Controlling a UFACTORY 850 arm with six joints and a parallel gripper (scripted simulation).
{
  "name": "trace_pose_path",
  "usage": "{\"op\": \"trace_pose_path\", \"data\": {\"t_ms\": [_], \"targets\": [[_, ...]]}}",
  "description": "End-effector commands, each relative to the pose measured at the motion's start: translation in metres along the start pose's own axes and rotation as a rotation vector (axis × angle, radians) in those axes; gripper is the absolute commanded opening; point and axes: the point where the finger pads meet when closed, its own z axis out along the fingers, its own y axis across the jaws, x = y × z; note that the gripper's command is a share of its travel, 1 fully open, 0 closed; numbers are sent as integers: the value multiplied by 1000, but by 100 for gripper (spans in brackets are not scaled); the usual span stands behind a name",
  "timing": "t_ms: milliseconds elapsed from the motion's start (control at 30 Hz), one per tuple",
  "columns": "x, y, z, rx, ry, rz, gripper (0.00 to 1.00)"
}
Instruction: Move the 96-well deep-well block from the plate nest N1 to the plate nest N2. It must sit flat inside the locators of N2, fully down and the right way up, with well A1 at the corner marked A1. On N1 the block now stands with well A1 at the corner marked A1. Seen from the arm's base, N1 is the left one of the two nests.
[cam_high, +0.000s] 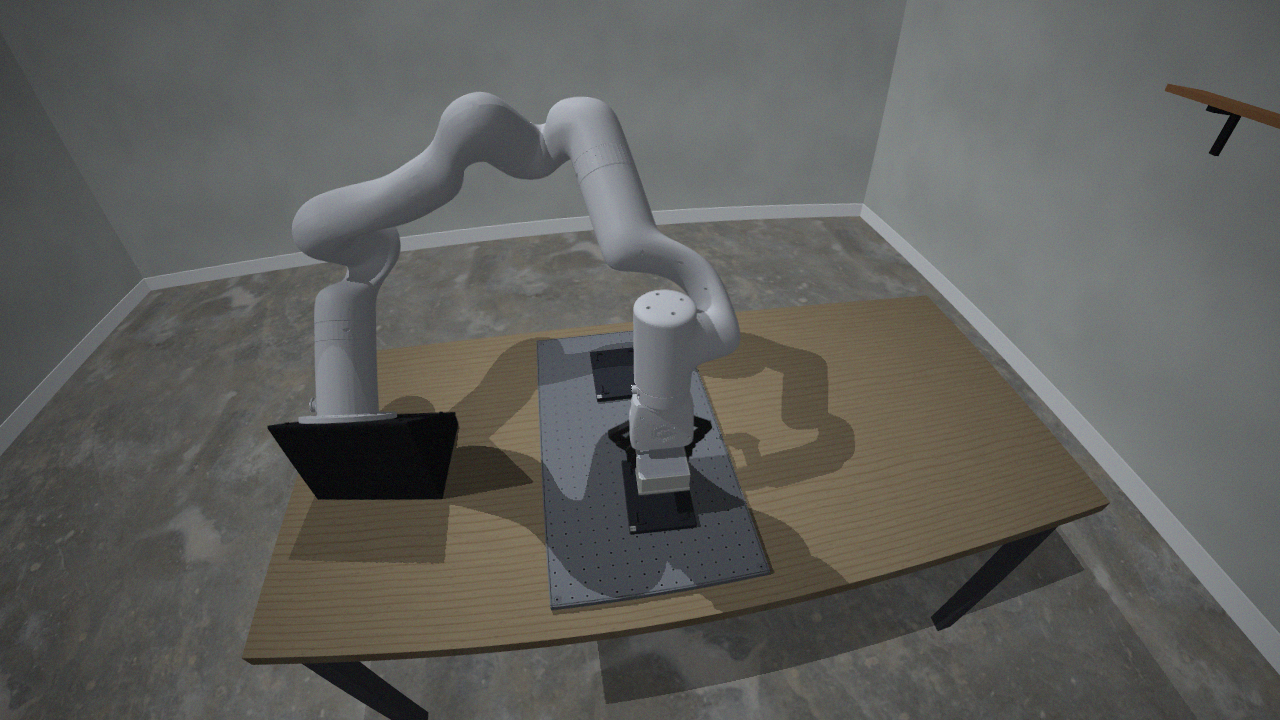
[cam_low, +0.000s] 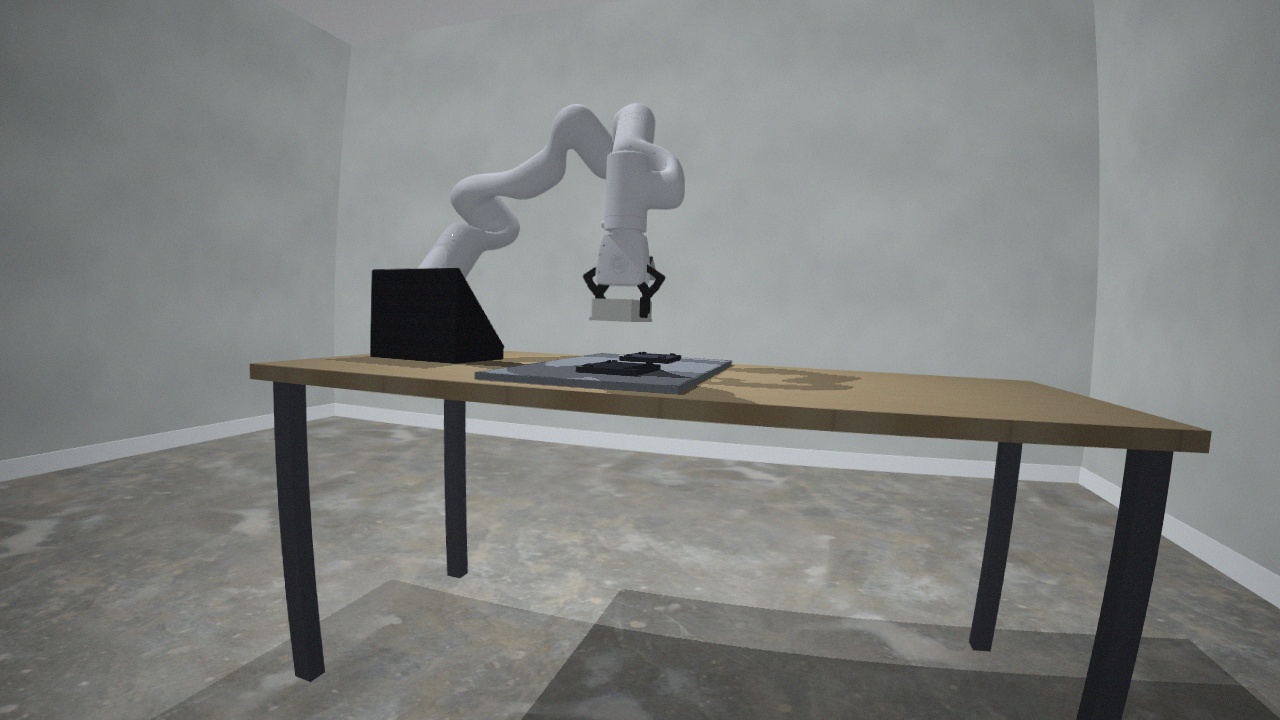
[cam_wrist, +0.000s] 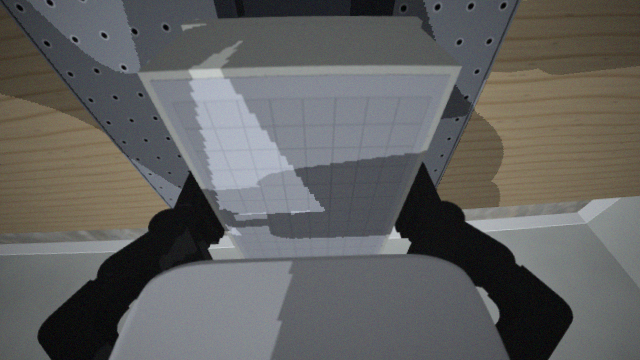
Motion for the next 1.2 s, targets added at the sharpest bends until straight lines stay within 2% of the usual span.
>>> {"op": "trace_pose_path", "data": {"t_ms": [0,200,1167], "targets": [[0,1,-1,-2,-1,-1,0],[0,1,-1,-2,-1,-1,0],[1,1,41,-2,-1,-1,0]]}}
